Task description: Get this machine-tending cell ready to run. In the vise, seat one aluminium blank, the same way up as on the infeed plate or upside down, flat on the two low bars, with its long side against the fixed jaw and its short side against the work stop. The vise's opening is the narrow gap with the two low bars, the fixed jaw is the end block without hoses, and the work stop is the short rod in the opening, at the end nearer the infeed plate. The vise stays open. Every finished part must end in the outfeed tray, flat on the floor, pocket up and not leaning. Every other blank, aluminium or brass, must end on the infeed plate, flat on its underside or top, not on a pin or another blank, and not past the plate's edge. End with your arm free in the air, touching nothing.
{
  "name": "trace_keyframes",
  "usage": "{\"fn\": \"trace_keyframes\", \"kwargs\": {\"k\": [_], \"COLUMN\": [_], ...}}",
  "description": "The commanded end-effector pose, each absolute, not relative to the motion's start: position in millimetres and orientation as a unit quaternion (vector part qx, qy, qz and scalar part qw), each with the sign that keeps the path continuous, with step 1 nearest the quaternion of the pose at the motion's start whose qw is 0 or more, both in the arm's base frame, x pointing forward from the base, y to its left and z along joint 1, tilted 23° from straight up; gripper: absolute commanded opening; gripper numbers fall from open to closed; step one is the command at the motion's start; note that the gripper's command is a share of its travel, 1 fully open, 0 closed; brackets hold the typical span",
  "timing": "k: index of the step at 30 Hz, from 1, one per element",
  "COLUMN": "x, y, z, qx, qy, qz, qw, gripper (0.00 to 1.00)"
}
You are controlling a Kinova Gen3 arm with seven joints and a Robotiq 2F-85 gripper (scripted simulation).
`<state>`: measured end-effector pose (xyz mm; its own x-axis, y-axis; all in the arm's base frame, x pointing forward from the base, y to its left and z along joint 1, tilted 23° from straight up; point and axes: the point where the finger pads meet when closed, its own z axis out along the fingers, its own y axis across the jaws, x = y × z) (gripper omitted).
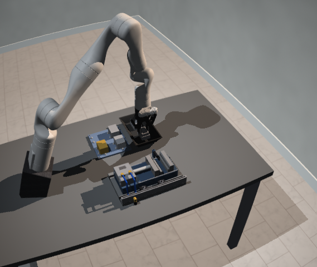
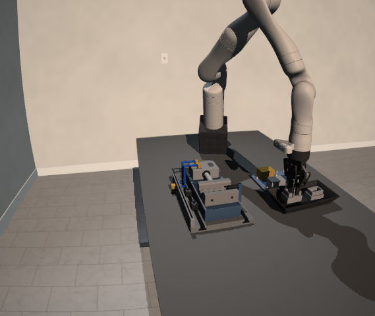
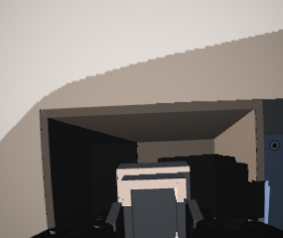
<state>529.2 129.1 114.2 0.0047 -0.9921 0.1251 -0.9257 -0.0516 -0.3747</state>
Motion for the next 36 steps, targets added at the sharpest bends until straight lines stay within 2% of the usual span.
{"fn": "trace_keyframes", "kwargs": {"k": [1,36], "x": [529.5,533.8], "y": [129.5,128.3], "z": [115.1,105.1], "qx": [-0.703,-0.703], "qy": [0.682,0.682], "qz": [-0.179,-0.179], "qw": [0.094,0.094], "gripper": [0.00,0.00]}}
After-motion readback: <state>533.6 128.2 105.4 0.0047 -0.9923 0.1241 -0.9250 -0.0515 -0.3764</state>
